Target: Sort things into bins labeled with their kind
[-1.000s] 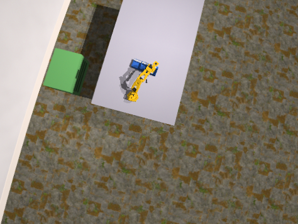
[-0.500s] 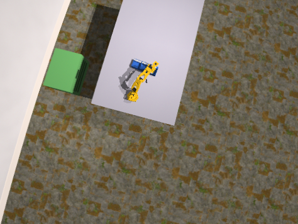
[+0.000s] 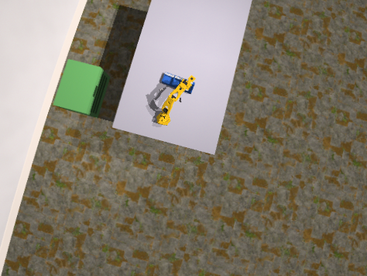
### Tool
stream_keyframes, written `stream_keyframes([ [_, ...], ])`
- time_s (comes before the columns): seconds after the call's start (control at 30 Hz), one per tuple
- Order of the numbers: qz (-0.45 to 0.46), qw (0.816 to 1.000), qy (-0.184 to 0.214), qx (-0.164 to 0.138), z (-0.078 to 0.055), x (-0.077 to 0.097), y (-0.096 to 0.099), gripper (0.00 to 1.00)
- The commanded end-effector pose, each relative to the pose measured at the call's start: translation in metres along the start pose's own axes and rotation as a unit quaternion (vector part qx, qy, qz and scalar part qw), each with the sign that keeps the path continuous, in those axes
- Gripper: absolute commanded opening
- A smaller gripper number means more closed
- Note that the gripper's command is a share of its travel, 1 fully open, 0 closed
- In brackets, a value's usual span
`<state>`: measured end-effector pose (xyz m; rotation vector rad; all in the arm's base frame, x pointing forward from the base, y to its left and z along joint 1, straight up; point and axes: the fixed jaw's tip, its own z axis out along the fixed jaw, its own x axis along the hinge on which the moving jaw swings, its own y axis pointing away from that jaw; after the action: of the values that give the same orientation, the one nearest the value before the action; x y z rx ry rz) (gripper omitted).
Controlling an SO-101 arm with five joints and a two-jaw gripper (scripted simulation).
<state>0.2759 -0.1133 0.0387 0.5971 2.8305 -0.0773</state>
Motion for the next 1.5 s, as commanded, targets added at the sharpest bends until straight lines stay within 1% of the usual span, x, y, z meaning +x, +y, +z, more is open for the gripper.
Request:
stream_keyframes([
  [0.0, 0.009, 0.999, -0.038, 0.001, -0.013, -0.011, -0.003, 0.00],
  [0.17, 0.009, 0.999, -0.038, 0.001, -0.010, -0.010, -0.003, 0.00],
  [0.47, 0.009, 0.999, -0.038, 0.001, -0.009, -0.010, -0.003, 0.00],
  [0.73, 0.009, 0.999, -0.038, 0.001, -0.004, -0.009, -0.003, 0.00],
  [1.0, 0.009, 0.999, -0.038, 0.001, -0.004, -0.009, -0.003, 0.00],
  [1.3, 0.009, 0.999, -0.038, 0.001, 0.002, -0.008, -0.003, 0.00],
  [1.47, 0.009, 0.999, -0.038, 0.001, 0.002, -0.008, -0.003, 0.00],
])
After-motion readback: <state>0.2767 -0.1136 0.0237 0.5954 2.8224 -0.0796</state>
